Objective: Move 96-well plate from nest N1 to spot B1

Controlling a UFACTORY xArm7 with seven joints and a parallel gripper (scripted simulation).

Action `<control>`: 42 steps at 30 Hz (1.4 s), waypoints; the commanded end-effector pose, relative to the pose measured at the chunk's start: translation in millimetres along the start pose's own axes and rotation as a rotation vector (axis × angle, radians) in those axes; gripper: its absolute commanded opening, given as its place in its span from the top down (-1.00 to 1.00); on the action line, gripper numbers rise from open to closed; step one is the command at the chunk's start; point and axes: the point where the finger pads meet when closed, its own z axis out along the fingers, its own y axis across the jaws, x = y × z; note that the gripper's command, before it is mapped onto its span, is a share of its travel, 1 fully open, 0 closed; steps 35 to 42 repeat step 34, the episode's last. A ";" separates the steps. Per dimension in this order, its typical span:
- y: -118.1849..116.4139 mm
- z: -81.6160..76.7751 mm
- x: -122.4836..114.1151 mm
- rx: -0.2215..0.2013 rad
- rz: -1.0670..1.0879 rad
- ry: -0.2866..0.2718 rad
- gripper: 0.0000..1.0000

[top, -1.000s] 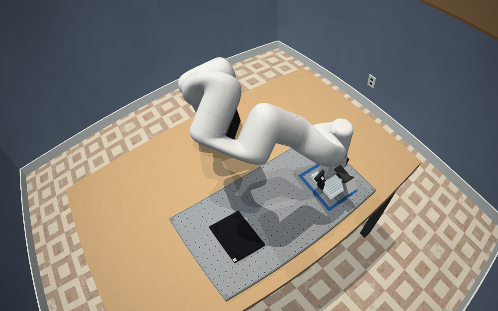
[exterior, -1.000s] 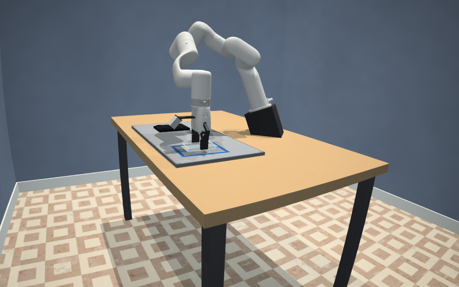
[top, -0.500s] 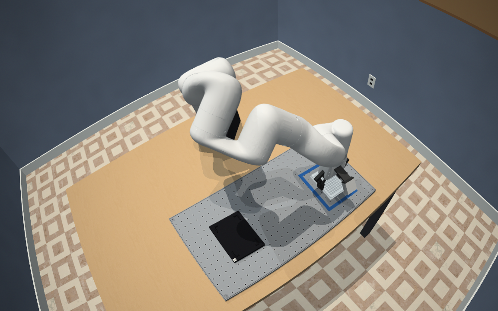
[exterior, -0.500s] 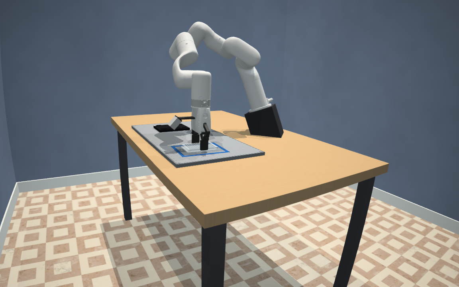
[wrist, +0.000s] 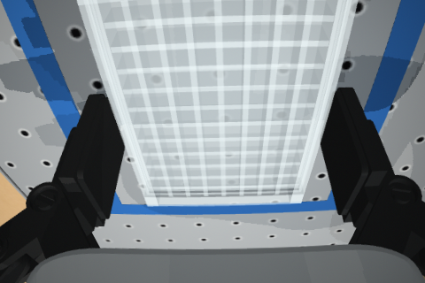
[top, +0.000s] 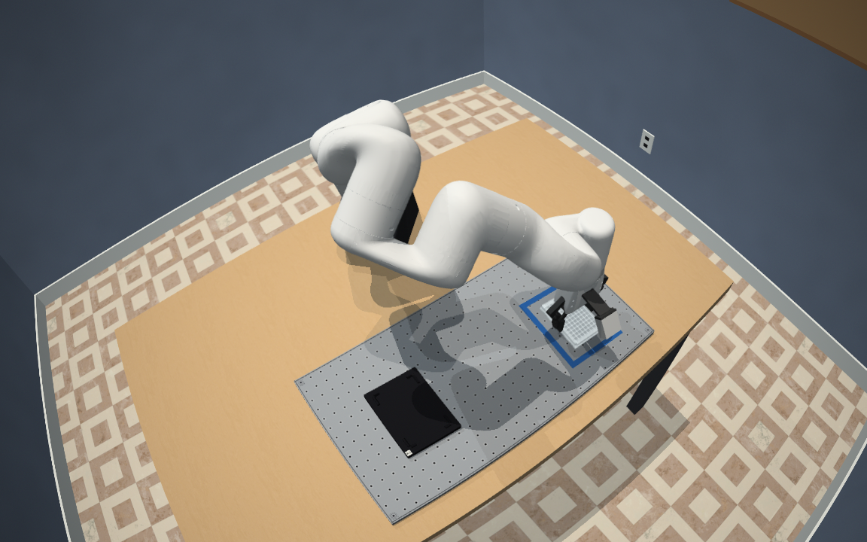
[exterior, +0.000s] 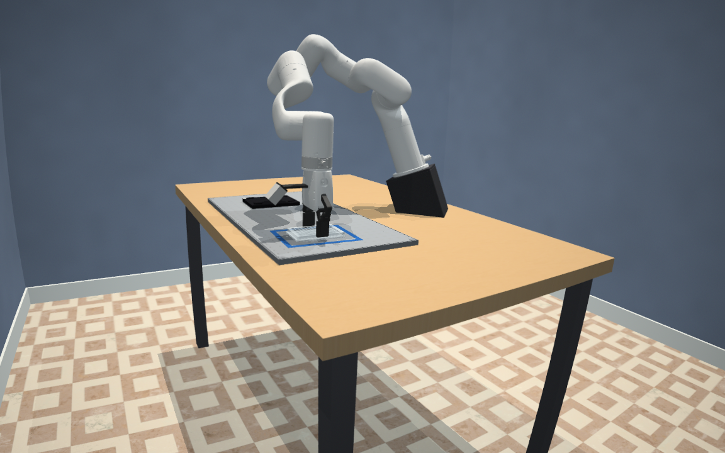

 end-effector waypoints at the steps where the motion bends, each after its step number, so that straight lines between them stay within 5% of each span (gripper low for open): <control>1: -1.4 -1.8 1.0 0.003 -0.001 0.003 -1.00; 42: -1.4 -9.7 1.0 0.003 -0.001 0.003 -1.00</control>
